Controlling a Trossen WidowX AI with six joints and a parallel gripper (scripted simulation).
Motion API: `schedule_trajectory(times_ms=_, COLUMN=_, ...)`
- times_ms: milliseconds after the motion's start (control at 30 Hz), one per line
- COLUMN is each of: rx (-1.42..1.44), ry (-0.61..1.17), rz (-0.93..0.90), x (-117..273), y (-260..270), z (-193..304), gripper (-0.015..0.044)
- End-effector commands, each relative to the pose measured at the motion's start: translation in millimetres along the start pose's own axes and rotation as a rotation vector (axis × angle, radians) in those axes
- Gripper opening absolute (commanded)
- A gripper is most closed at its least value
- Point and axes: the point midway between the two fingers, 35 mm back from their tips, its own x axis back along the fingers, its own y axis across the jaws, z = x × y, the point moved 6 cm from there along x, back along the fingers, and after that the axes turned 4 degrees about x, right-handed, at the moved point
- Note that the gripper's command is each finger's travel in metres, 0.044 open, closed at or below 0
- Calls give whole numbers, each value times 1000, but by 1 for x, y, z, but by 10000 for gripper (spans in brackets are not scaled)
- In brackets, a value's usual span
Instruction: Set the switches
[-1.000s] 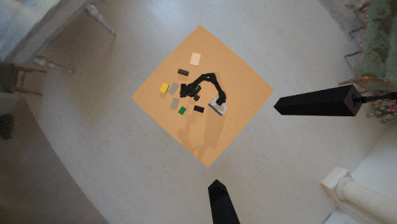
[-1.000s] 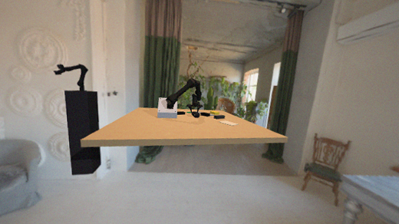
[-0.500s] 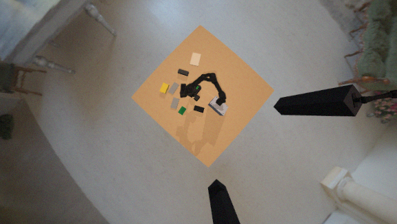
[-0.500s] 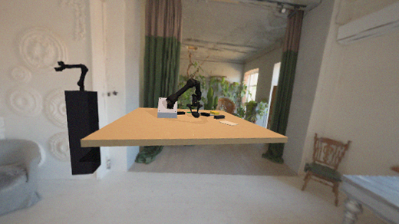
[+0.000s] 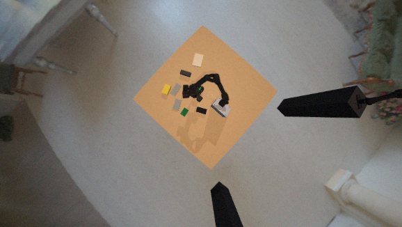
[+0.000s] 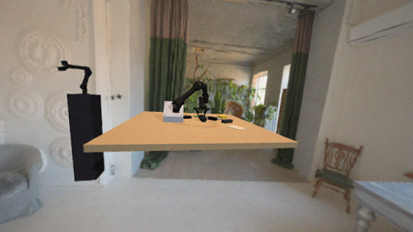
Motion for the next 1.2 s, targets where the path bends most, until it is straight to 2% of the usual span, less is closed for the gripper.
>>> schedule_trajectory(times_ms=0, rx=2, ry=10, rz=-9, x=7, y=0, z=-4, gripper=335)
schedule_trajectory(times_ms=1167, rx=3, ry=84, rz=-13, x=27, y=-1, z=-29, gripper=335)
